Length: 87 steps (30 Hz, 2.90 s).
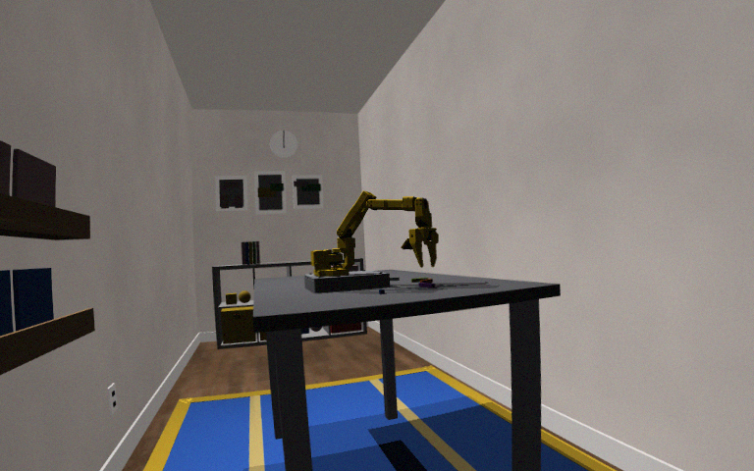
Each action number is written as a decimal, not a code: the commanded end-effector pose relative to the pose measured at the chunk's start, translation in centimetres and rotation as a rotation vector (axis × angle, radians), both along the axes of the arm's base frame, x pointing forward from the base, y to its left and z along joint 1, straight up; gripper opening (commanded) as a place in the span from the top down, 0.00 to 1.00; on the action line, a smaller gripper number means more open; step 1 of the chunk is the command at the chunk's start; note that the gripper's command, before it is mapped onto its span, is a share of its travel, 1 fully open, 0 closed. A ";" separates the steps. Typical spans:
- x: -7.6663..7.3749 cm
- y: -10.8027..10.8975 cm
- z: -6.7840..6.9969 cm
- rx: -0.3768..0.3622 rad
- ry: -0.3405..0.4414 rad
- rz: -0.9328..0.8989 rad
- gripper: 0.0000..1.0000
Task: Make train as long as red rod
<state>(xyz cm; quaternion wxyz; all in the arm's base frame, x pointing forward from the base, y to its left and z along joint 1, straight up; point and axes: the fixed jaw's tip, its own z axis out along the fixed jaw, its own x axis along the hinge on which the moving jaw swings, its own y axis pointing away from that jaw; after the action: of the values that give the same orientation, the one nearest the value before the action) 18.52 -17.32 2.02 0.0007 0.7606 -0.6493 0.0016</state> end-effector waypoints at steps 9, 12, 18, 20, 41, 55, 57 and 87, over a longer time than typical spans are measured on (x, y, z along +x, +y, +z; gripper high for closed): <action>0.0 0.2 -0.2 0.009 0.008 0.017 0.81; 0.1 0.2 -0.3 0.009 0.008 0.017 0.81; 0.1 0.2 -1.0 0.009 0.008 0.017 0.81; 0.1 0.1 -1.4 0.009 0.008 0.017 0.81; 0.1 0.2 -4.8 0.009 0.008 0.017 0.81; -0.2 0.4 -5.5 0.014 0.014 0.017 0.81; -0.2 0.4 -5.5 0.014 0.014 0.017 0.81; -0.2 0.4 -5.5 0.014 0.014 0.017 0.85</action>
<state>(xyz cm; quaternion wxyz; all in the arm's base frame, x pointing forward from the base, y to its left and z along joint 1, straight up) 18.60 -17.33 -2.95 0.0003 0.7611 -0.6486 0.0033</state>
